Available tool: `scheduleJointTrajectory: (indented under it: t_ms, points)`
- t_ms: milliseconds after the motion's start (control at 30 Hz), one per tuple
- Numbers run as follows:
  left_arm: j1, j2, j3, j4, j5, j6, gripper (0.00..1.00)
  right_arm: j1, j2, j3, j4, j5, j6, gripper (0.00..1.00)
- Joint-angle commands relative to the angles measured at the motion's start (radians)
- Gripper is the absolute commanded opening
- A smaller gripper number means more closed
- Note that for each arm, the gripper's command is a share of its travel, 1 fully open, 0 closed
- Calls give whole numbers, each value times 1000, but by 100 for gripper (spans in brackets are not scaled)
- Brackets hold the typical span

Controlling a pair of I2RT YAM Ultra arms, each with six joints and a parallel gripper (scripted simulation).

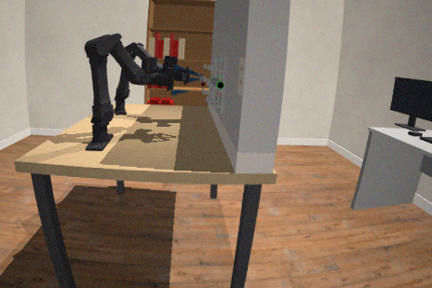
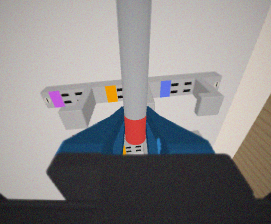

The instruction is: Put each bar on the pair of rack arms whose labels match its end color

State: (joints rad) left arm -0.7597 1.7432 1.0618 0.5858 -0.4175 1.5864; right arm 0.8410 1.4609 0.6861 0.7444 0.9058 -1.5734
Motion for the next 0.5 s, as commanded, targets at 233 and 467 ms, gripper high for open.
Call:
scheduleJointTrajectory:
  t_ms: [233,467]
  points:
    - [0,-37,38,16,0,-16,0,27,34,41,29,27,6,100]
    - [1,-40,40,12,0,-16,0,33,44,48,33,33,5,100]
